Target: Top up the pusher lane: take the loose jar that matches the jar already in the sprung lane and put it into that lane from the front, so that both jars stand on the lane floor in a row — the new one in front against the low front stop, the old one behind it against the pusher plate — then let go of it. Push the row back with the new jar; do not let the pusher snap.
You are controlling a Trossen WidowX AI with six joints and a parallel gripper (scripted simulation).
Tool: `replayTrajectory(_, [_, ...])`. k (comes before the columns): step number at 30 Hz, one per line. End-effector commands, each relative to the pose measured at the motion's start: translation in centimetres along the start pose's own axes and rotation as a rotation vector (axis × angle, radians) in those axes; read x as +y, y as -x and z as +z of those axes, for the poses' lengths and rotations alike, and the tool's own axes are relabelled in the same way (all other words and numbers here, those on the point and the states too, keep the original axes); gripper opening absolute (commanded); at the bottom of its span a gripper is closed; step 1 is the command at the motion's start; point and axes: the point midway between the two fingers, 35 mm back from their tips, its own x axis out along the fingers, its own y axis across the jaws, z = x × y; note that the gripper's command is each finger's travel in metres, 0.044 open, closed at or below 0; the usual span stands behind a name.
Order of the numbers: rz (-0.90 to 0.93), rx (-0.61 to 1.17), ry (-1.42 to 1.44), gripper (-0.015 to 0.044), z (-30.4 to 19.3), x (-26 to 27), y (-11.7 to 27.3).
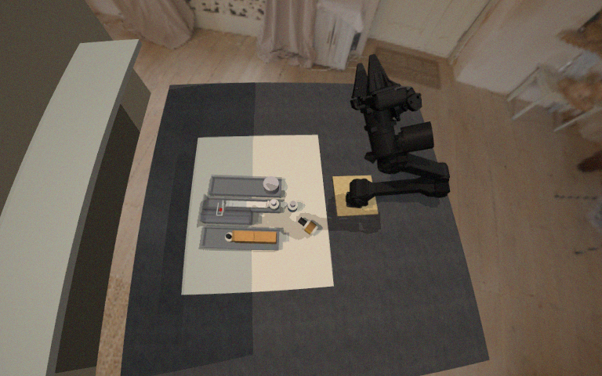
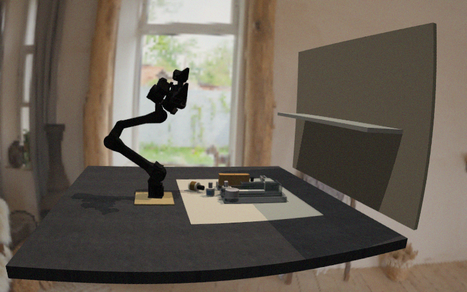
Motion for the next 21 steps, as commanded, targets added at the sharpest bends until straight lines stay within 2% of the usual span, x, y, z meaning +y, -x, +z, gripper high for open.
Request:
replayTrajectory(1, [0.0,0.01,0.007,0.0426,-0.3,0.0,-0.1])
replayTrajectory(2, [-0.002,0.039,0.027,0.044,-1.1,0.0,-0.2])
replayTrajectory(10, [-0.027,0.522,0.316,0.044,-14.3,-2.1,0.2])
replayTrajectory(15, [-0.054,0.844,0.474,0.044,-21.5,-4.8,3.2])
replayTrajectory(21, [-0.101,1.19,0.621,0.044,-27.0,-8.2,8.1])
